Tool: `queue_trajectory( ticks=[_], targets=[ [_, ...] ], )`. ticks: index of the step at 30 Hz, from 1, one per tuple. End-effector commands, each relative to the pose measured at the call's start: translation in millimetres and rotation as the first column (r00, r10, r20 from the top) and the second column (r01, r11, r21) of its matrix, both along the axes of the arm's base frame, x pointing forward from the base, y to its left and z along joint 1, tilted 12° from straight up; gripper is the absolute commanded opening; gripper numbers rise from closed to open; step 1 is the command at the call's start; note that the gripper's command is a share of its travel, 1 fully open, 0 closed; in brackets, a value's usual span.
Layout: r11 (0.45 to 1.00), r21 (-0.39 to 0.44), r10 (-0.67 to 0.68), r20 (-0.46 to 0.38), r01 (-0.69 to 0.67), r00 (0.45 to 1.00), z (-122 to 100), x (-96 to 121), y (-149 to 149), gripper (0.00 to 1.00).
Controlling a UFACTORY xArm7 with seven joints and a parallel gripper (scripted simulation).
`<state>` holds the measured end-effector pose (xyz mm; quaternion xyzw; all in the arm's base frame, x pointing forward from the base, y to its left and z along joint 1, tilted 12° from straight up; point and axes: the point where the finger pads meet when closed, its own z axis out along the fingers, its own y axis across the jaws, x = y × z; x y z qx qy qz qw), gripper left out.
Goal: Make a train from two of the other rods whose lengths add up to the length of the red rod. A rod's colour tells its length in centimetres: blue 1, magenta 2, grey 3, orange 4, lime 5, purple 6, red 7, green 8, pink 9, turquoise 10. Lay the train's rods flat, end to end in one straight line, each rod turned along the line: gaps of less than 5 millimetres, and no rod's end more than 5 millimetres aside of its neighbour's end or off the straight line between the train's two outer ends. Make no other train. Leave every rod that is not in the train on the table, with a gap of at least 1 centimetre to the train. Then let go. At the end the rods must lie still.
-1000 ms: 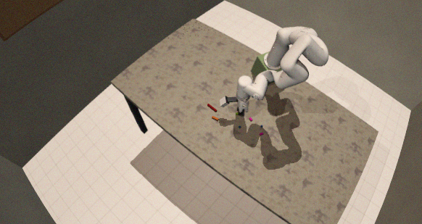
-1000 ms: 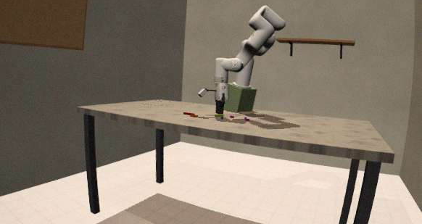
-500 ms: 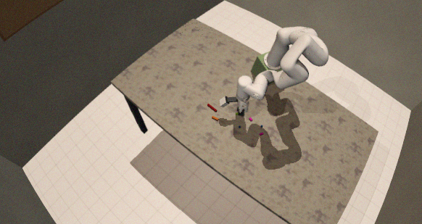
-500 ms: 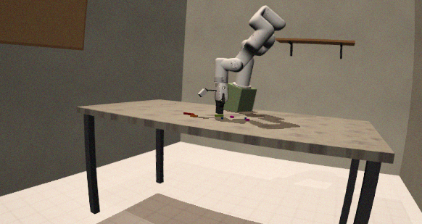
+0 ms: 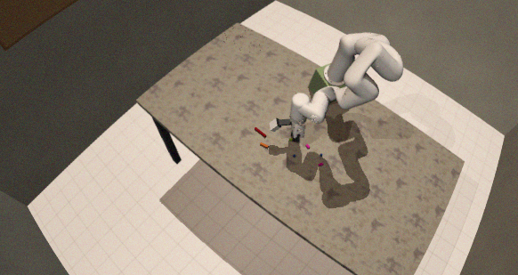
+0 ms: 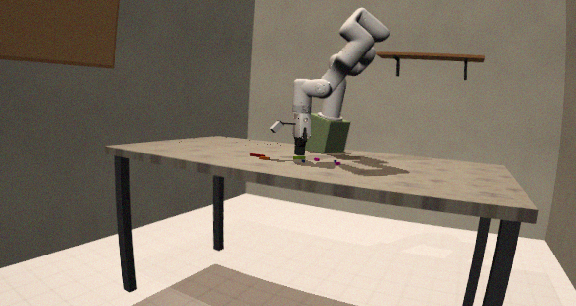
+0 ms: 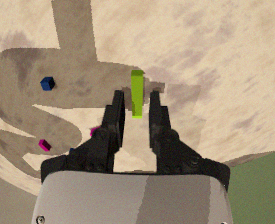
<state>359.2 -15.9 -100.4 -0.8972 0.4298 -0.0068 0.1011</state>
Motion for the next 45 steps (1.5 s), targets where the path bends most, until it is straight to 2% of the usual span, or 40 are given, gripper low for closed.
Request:
queue_trajectory(
  ticks=[1, 31, 45],
  targets=[
    [1.000, -0.001, -0.001, 0.002, 0.001, 1.000, 0.8, 0.9, -0.7, 0.24],
    [1.000, -0.001, -0.001, 0.002, 0.001, 1.000, 0.5, 1.0, -0.6, 0.24],
    [1.000, -0.001, -0.001, 0.002, 0.001, 1.000, -8.5, 1.9, 1.0, 0.24]
  ],
)
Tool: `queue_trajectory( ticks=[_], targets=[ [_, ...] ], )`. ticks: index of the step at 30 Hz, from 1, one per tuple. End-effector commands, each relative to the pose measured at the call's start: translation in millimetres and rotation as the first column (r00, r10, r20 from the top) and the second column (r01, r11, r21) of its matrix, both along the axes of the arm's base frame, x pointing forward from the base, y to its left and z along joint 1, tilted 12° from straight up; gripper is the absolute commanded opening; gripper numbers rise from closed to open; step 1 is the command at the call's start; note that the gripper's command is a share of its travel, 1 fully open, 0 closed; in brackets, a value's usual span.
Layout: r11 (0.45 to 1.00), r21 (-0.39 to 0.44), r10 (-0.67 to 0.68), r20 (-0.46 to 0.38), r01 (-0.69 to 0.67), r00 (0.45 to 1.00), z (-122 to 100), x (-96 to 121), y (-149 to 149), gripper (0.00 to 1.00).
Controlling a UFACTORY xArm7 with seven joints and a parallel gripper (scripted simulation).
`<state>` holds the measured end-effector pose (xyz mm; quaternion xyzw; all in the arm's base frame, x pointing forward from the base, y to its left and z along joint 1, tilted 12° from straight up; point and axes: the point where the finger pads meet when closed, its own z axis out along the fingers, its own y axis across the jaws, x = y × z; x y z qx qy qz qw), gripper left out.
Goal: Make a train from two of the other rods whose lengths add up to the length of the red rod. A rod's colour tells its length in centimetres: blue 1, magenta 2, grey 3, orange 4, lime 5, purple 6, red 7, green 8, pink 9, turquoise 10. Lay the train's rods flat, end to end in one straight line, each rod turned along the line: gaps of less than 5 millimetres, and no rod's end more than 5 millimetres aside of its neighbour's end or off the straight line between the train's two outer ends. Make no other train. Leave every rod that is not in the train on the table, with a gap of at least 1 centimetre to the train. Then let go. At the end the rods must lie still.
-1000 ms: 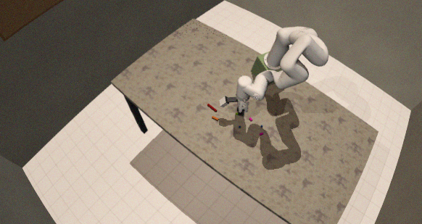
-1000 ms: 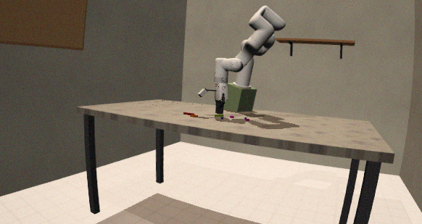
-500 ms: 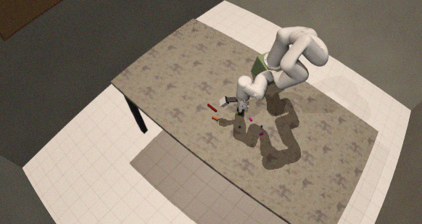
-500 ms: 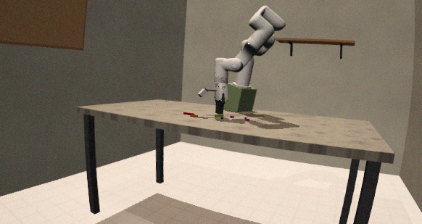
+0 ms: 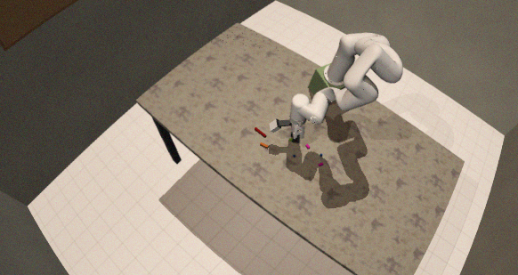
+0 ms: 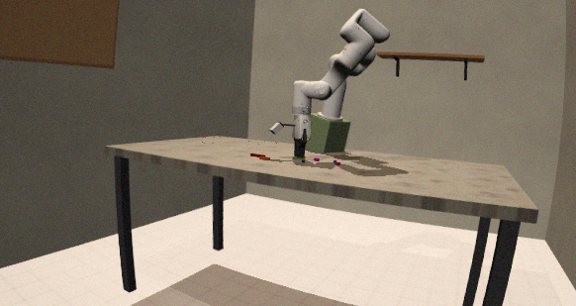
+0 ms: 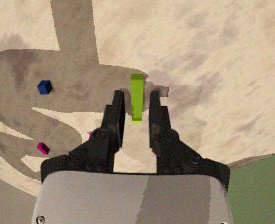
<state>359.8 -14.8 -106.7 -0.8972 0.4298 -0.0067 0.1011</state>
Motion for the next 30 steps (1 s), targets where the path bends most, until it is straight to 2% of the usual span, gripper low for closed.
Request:
queue_trajectory(
  ticks=[1, 30],
  targets=[
    [1.000, -0.001, -0.001, 0.003, 0.001, 1.000, -2.2, 1.3, -0.2, 0.24],
    [1.000, -0.001, -0.001, 0.003, 0.001, 1.000, -6.7, 1.7, 0.6, 0.24]
  ],
)
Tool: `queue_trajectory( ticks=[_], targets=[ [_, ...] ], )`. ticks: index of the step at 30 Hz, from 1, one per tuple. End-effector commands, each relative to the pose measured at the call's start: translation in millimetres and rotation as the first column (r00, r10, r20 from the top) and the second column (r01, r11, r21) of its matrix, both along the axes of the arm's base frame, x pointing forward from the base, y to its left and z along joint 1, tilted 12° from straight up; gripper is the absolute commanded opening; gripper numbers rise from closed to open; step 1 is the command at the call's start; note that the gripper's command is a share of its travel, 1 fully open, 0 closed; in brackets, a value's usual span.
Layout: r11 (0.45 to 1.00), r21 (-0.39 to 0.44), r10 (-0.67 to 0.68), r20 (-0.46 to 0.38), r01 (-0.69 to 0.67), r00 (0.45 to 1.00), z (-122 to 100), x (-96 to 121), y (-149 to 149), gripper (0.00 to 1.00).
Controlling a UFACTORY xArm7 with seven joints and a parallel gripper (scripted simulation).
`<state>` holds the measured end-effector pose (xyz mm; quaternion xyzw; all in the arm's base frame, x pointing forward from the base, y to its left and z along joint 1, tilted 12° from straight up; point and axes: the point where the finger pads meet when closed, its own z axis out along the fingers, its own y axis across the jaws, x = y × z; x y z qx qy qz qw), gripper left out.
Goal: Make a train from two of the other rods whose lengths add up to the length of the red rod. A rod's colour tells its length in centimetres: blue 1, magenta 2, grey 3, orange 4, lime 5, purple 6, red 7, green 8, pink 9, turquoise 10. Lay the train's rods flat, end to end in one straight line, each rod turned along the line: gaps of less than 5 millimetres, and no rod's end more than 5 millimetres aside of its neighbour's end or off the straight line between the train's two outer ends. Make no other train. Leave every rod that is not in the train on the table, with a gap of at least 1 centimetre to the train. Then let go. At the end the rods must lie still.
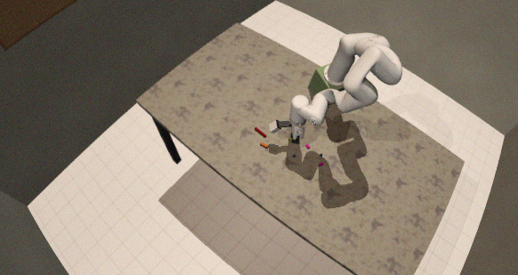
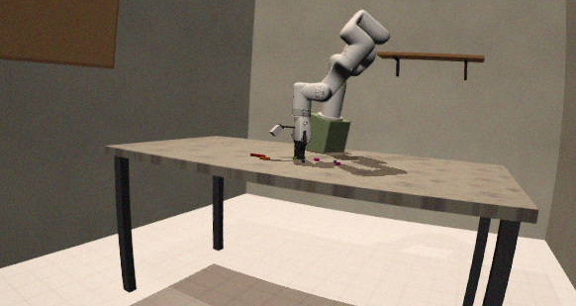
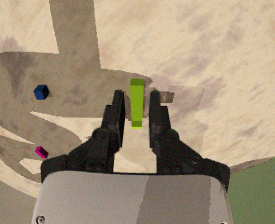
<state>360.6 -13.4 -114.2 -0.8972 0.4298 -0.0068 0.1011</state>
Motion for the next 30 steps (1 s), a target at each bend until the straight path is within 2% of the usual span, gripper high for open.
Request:
queue_trajectory(
  ticks=[1, 18, 19, 30],
  targets=[
    [1.000, -0.001, -0.001, 0.002, 0.001, 1.000, 0.8, 0.9, -0.7, 0.24],
    [1.000, -0.001, -0.001, 0.002, 0.001, 1.000, 0.8, 0.9, -0.7, 0.24],
    [1.000, -0.001, -0.001, 0.002, 0.001, 1.000, 0.8, 0.9, -0.7, 0.04],
    [1.000, -0.001, -0.001, 0.002, 0.001, 1.000, 0.8, 0.9, -0.7, 0.04]
  ],
)
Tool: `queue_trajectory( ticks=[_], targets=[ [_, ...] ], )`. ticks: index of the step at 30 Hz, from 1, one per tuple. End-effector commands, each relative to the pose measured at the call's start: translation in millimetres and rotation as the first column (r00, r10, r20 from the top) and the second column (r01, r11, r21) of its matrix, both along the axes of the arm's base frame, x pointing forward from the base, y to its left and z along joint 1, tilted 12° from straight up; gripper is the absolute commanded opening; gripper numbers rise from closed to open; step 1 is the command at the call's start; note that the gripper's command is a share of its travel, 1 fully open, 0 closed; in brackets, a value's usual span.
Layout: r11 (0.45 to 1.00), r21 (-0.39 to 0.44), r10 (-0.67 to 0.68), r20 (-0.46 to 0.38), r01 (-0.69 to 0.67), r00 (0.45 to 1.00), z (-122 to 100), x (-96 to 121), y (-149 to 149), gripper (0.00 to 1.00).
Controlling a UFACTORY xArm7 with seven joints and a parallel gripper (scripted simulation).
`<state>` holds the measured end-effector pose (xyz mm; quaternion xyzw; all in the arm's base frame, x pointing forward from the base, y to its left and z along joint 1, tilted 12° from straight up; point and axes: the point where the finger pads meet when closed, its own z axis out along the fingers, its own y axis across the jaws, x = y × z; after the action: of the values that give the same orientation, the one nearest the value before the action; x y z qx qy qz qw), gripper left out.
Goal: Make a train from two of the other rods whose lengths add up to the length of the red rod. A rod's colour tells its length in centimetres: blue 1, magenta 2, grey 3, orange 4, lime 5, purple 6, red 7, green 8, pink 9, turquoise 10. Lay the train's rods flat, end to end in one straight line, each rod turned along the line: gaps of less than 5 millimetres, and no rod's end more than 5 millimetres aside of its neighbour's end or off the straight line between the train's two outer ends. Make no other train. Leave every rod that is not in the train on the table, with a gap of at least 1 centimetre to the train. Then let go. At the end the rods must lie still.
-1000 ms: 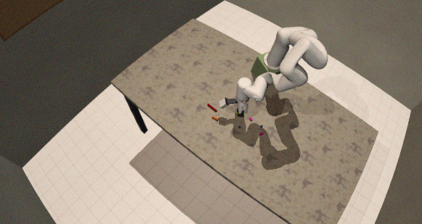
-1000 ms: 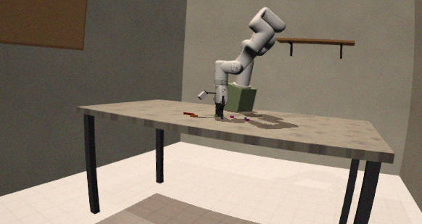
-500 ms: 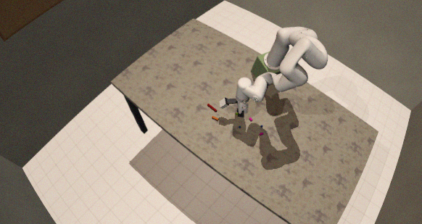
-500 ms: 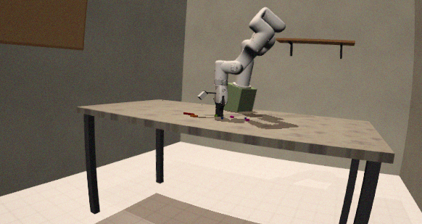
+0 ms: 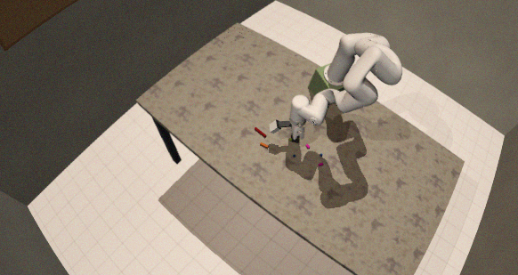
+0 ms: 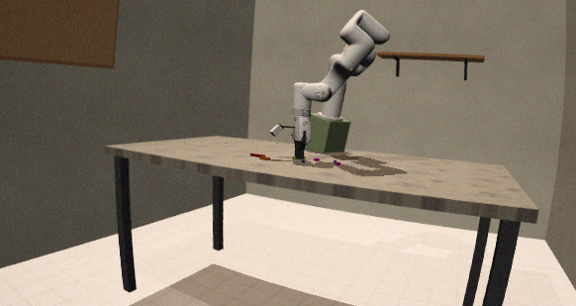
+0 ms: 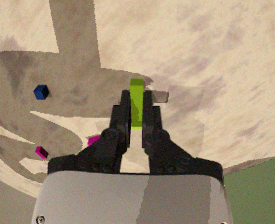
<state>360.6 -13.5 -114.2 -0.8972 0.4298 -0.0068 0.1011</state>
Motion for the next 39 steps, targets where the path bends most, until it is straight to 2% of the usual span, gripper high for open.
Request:
queue_trajectory(
  ticks=[1, 27, 31, 39],
  targets=[
    [1.000, -0.001, -0.001, 0.002, 0.001, 1.000, 1, 1, -1, 0.04],
    [1.000, -0.001, -0.001, 0.002, 0.001, 1.000, 2, 1, -1, 0.04],
    [1.000, -0.001, -0.001, 0.002, 0.001, 1.000, 15, -1, -3, 0.04],
    [1.000, -0.001, -0.001, 0.002, 0.001, 1.000, 67, -6, -12, 0.04]
  ],
)
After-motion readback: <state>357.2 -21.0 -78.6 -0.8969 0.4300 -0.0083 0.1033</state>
